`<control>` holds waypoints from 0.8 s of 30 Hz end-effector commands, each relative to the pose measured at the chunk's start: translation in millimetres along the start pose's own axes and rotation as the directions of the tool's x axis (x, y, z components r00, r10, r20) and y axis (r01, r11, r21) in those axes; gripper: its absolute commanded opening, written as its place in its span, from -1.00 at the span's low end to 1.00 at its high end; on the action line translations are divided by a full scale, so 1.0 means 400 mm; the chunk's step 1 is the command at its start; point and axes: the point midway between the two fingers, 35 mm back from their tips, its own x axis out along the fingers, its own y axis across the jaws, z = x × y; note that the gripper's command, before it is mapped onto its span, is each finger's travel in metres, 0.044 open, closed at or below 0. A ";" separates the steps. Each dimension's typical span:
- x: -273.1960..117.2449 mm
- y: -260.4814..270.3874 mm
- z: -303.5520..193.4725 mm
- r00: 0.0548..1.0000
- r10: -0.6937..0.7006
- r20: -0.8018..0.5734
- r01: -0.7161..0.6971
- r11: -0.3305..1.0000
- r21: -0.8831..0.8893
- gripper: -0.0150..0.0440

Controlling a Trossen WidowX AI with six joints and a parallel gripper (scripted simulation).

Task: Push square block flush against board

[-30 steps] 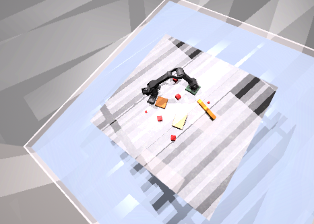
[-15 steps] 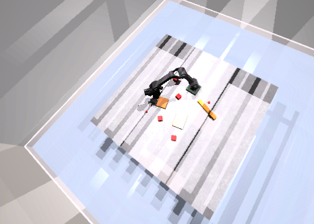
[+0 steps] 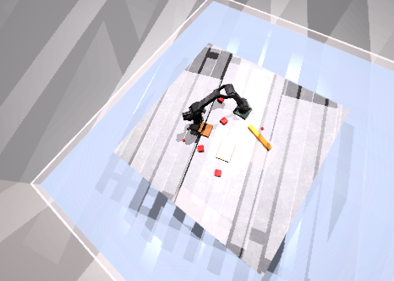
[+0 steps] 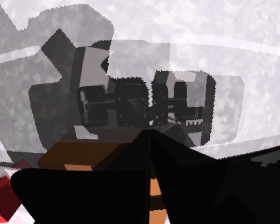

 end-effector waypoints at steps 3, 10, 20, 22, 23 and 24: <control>0.007 0.002 0.013 1.000 -0.004 -0.012 0.004 1.000 -0.002 -0.49; 0.007 0.003 0.042 1.000 -0.004 -0.011 0.004 1.000 -0.002 -0.49; 0.008 0.002 0.083 1.000 -0.004 -0.010 0.004 1.000 -0.002 -0.49; 0.009 0.001 0.091 1.000 -0.004 -0.010 0.004 1.000 -0.002 -0.49; 0.009 0.001 0.095 1.000 -0.004 -0.009 0.004 1.000 -0.002 -0.49; 0.009 0.001 0.100 1.000 -0.004 -0.009 0.004 1.000 -0.002 -0.49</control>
